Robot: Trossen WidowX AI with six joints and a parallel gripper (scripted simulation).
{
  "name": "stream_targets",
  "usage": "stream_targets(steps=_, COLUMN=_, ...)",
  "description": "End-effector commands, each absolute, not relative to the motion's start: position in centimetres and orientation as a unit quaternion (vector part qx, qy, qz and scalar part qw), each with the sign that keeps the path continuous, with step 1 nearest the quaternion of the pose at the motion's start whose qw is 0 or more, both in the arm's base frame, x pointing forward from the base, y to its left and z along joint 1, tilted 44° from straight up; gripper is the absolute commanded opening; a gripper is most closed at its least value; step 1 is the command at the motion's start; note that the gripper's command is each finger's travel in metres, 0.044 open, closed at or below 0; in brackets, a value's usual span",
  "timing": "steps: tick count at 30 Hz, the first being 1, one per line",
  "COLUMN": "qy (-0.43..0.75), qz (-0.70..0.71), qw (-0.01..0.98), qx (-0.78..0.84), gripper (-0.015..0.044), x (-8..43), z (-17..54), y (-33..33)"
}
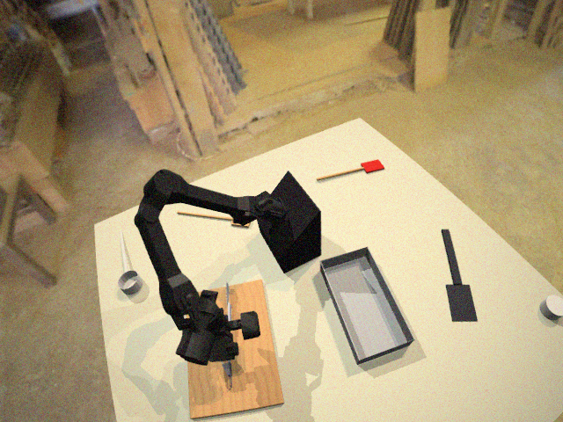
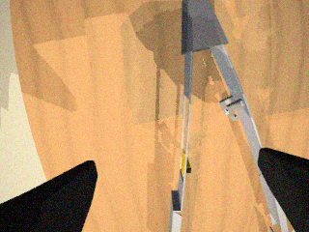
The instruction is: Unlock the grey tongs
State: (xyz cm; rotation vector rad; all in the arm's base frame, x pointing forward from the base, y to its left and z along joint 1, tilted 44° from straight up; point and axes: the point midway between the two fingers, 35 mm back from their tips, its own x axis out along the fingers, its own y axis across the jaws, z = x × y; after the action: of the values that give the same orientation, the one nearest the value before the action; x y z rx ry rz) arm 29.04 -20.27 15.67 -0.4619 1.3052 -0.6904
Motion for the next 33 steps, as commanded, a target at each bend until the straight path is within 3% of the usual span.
stream_targets(steps=1, qy=0.593, qz=-0.305, qw=0.717, qx=-0.203, gripper=0.044, x=29.9, z=14.6, y=-17.4)
stream_targets(steps=11, qy=0.594, qz=-0.305, qw=0.714, qx=-0.211, gripper=0.044, x=30.6, z=11.6, y=-5.0)
stream_targets(steps=33, qy=0.598, qz=-0.297, qw=0.713, qx=-0.214, gripper=0.044, x=29.8, z=14.5, y=-2.2)
